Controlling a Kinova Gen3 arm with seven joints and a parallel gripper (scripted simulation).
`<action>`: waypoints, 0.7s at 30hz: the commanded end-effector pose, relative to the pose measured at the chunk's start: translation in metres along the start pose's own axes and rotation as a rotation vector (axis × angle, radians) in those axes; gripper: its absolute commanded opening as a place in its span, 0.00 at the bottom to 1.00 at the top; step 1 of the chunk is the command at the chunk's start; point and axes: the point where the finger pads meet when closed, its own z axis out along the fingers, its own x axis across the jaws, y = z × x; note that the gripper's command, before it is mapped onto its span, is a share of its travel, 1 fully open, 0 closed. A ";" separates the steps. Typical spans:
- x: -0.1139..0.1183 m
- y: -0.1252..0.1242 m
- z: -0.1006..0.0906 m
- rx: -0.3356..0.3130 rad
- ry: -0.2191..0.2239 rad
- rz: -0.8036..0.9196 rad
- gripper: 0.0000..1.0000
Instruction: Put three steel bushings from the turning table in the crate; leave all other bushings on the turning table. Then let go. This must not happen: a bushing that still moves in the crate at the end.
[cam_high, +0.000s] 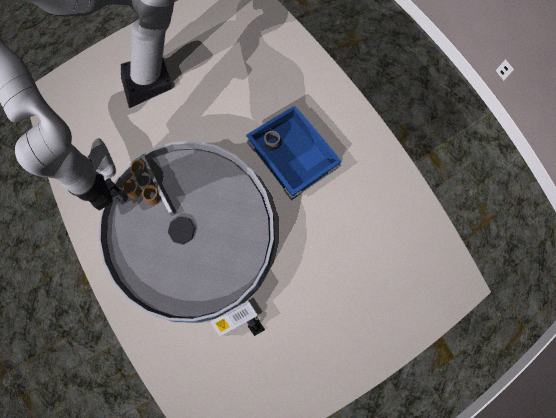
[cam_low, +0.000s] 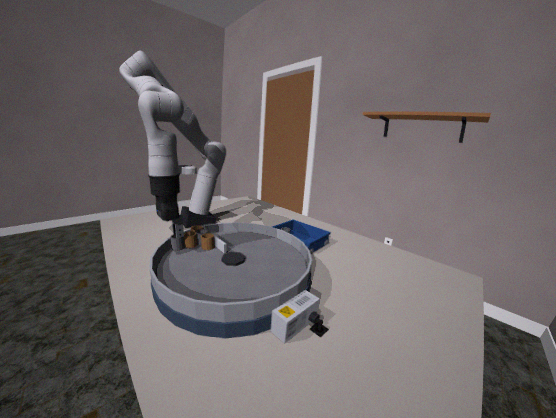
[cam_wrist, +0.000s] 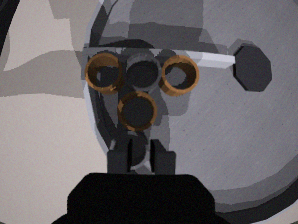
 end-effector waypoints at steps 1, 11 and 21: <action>0.001 0.001 0.005 -0.004 0.002 0.002 0.45; 0.001 0.001 0.005 -0.004 0.002 0.002 0.45; 0.000 0.000 0.010 -0.001 0.001 0.000 0.45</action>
